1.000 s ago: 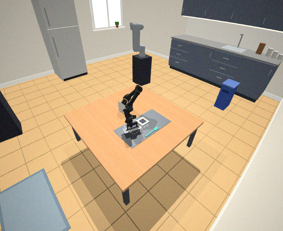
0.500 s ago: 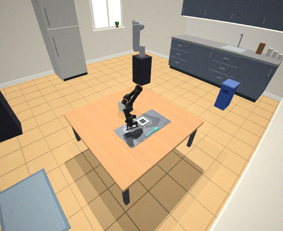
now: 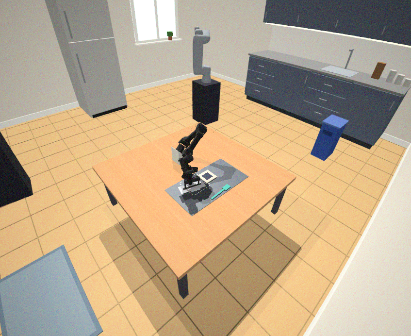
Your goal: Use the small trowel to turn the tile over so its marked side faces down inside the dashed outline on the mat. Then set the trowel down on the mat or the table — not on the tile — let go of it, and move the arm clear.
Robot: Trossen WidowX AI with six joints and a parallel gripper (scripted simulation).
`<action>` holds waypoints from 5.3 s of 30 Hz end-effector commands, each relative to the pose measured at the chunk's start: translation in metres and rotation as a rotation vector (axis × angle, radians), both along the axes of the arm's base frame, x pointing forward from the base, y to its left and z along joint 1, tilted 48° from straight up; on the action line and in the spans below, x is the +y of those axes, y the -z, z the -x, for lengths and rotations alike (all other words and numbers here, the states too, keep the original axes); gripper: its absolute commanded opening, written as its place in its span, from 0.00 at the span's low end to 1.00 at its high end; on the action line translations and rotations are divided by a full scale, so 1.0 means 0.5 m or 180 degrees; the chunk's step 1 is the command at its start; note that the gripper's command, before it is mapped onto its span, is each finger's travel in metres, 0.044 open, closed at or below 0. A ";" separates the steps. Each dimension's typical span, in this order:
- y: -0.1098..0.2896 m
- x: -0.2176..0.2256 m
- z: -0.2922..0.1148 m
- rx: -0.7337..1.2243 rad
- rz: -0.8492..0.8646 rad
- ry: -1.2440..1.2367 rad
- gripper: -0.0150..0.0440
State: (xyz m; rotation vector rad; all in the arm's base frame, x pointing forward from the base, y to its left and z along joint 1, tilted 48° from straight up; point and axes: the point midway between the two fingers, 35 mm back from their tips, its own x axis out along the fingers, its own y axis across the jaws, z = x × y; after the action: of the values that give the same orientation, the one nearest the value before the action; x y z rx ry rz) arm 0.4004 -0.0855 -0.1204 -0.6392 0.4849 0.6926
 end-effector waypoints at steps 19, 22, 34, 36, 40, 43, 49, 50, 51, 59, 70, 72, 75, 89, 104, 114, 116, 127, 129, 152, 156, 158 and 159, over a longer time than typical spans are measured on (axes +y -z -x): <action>-0.054 0.026 -0.024 -0.0079 0.0054 -0.0050 0.25; -0.083 0.050 -0.031 -0.0094 0.0067 -0.0080 0.25; -0.197 0.153 -0.045 -0.0188 0.0074 -0.0191 0.25; -0.215 0.171 -0.044 -0.0207 0.0070 -0.0208 0.25; -0.252 0.206 -0.040 -0.0247 0.0057 -0.0243 0.25; -0.279 0.233 -0.034 -0.0279 0.0043 -0.0268 0.25; -0.330 0.285 -0.018 -0.0346 0.0004 -0.0318 0.25; -0.338 0.294 -0.014 -0.0357 -0.0004 -0.0327 0.25; -0.347 0.302 -0.011 -0.0369 -0.0012 -0.0335 0.25; -0.410 0.367 0.025 -0.0464 -0.0096 -0.0402 0.25; -0.487 0.445 0.090 -0.0596 -0.0260 -0.0496 0.25; -0.500 0.457 0.104 -0.0619 -0.0296 -0.0513 0.25; -0.518 0.474 0.125 -0.0653 -0.0353 -0.0540 0.25; -0.533 0.512 0.158 -0.0700 -0.0446 -0.0581 0.25; -0.502 0.548 0.162 -0.0700 -0.0450 -0.0580 0.25; -0.486 0.554 0.163 -0.0700 -0.0451 -0.0580 0.25; -0.481 0.550 0.162 -0.0699 -0.0450 -0.0581 0.25; -0.453 0.527 0.156 -0.0696 -0.0445 -0.0581 0.25; -0.449 0.523 0.156 -0.0696 -0.0445 -0.0581 0.25; -0.406 0.483 0.154 -0.0697 -0.0444 -0.0581 0.25; -0.410 0.482 0.154 -0.0700 -0.0399 -0.0586 0.25; -0.416 0.480 0.154 -0.0703 -0.0327 -0.0594 0.25; -0.419 0.479 0.154 -0.0705 -0.0285 -0.0599 0.25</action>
State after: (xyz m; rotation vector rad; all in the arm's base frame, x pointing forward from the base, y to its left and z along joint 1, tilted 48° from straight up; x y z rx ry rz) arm 0.3207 0.1584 0.0828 -0.6402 0.1868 0.8270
